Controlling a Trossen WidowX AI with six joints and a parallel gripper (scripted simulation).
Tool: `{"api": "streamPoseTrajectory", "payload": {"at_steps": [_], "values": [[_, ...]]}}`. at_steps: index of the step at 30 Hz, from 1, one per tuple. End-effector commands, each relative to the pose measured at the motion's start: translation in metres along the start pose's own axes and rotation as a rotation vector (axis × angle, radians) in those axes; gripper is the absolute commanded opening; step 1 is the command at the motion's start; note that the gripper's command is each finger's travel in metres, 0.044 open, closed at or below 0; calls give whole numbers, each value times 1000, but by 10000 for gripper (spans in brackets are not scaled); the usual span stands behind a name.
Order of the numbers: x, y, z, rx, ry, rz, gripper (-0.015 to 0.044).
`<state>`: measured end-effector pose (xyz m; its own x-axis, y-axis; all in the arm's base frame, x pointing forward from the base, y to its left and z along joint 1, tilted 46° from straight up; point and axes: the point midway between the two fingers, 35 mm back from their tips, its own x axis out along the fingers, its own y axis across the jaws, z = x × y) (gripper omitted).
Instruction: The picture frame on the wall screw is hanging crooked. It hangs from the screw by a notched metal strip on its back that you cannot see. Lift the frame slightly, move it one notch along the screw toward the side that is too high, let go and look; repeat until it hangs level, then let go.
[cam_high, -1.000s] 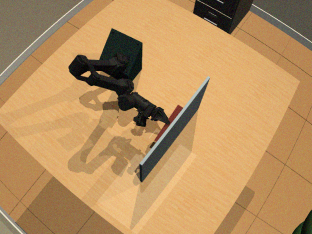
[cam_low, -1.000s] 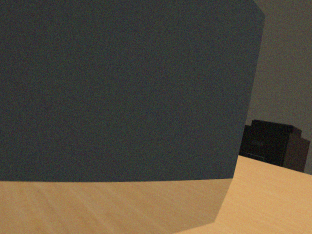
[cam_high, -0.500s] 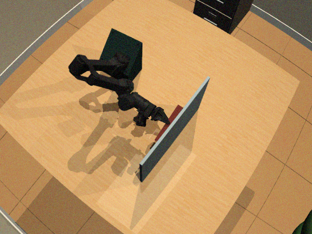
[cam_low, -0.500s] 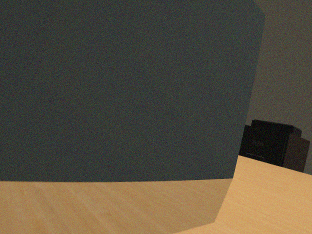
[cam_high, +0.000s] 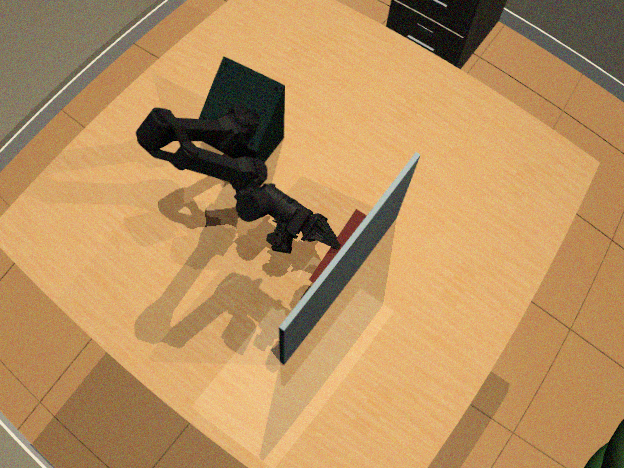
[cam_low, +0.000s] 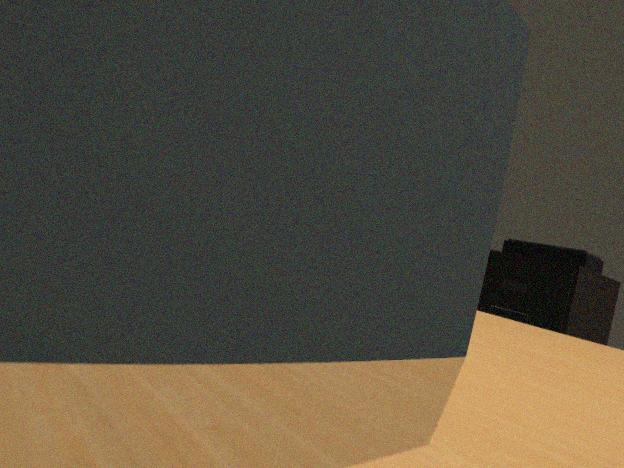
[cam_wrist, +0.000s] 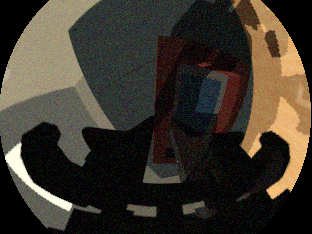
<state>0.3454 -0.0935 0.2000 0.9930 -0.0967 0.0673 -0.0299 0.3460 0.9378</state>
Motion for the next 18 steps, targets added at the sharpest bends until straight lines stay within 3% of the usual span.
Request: {"api": "streamPoseTrajectory", "payload": {"at_steps": [1, 18], "values": [[0, 2, 0, -5, 1, 5, 0], [0, 4, 0, -5, 1, 5, 0]]}}
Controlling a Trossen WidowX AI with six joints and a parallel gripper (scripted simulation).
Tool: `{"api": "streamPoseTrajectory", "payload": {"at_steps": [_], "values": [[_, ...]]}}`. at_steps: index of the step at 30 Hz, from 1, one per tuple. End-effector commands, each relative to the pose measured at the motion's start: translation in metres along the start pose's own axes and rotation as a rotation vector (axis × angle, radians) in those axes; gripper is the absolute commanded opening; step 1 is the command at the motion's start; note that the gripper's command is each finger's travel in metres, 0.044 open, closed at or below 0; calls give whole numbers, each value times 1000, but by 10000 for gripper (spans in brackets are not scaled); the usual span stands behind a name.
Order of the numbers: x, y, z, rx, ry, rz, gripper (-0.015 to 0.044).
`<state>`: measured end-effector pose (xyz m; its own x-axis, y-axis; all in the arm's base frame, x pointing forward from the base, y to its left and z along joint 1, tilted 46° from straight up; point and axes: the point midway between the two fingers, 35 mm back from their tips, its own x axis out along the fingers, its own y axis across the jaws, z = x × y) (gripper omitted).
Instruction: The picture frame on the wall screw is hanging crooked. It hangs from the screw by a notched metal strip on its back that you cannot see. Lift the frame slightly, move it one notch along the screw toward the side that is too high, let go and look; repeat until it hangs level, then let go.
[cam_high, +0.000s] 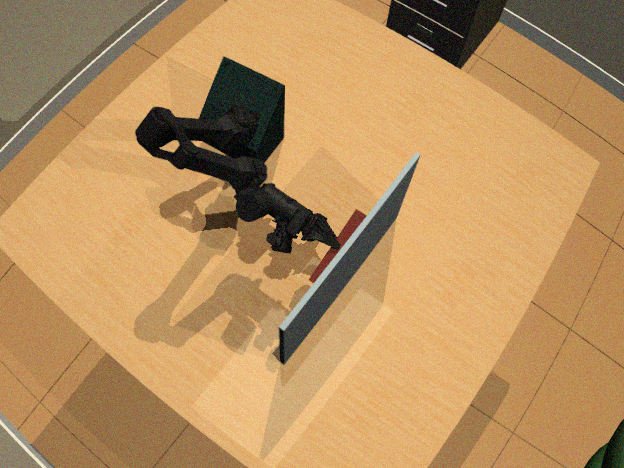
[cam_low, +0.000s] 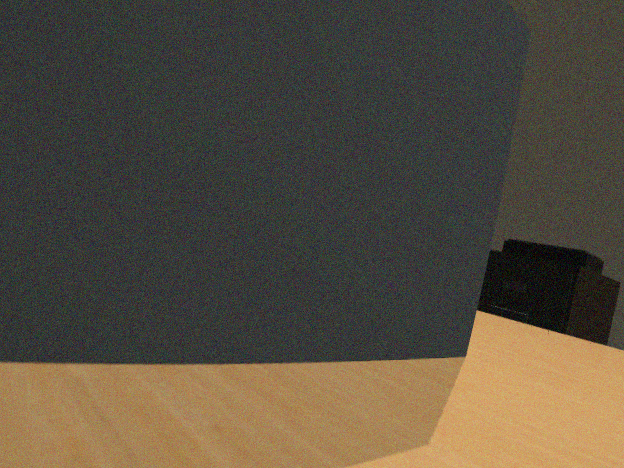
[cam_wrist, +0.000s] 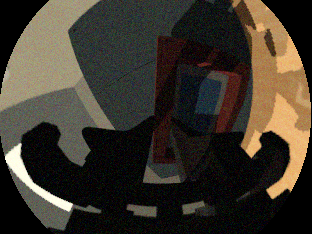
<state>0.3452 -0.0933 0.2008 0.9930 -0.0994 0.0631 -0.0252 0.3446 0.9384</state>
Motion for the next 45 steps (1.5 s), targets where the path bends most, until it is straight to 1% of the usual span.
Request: {"api": "streamPoseTrajectory", "payload": {"at_steps": [1, 45], "values": [[0, 4, 0, -6, 2, 10, 0], [0, 7, 0, -6, 2, 10, 0]]}}
